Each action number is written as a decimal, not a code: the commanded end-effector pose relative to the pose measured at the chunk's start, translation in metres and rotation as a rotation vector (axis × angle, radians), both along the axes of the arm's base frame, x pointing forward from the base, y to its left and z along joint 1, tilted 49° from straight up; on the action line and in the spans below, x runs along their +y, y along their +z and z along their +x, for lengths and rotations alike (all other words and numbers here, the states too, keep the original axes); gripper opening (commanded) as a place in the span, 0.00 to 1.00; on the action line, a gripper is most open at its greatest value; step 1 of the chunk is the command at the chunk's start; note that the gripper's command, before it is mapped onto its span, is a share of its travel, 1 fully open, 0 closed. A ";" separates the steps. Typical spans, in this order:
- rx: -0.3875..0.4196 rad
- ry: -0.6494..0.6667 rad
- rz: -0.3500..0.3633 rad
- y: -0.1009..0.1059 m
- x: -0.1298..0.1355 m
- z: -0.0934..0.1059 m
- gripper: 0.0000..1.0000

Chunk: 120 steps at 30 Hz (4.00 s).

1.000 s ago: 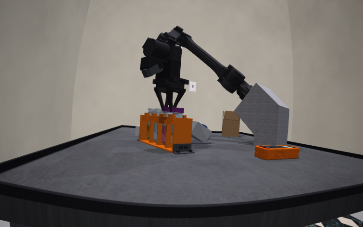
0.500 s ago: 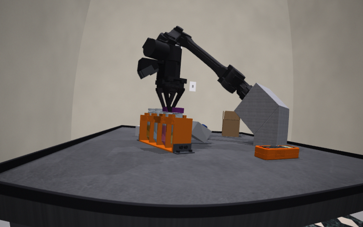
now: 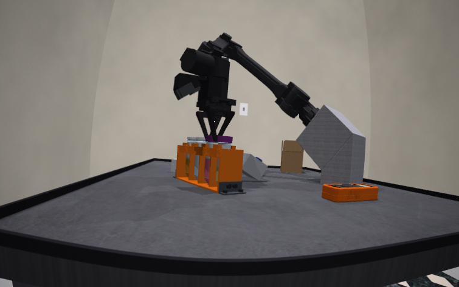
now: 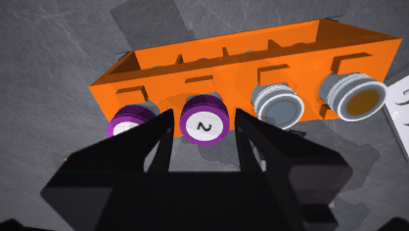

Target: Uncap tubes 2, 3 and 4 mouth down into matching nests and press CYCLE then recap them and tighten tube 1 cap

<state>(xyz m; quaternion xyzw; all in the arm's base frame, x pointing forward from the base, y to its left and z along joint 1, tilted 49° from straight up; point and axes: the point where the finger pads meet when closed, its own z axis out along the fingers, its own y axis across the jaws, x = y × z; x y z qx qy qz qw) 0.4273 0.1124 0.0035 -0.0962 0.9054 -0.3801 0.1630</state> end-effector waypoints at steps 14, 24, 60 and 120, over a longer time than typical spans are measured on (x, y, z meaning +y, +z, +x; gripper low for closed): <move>0.333 0.357 -0.188 0.003 0.006 0.009 0.49; 0.592 0.622 -0.337 0.003 0.007 0.009 0.49; 1.367 1.400 -0.787 0.001 0.008 0.005 0.49; 0.278 0.275 -0.154 -0.002 0.004 0.005 0.00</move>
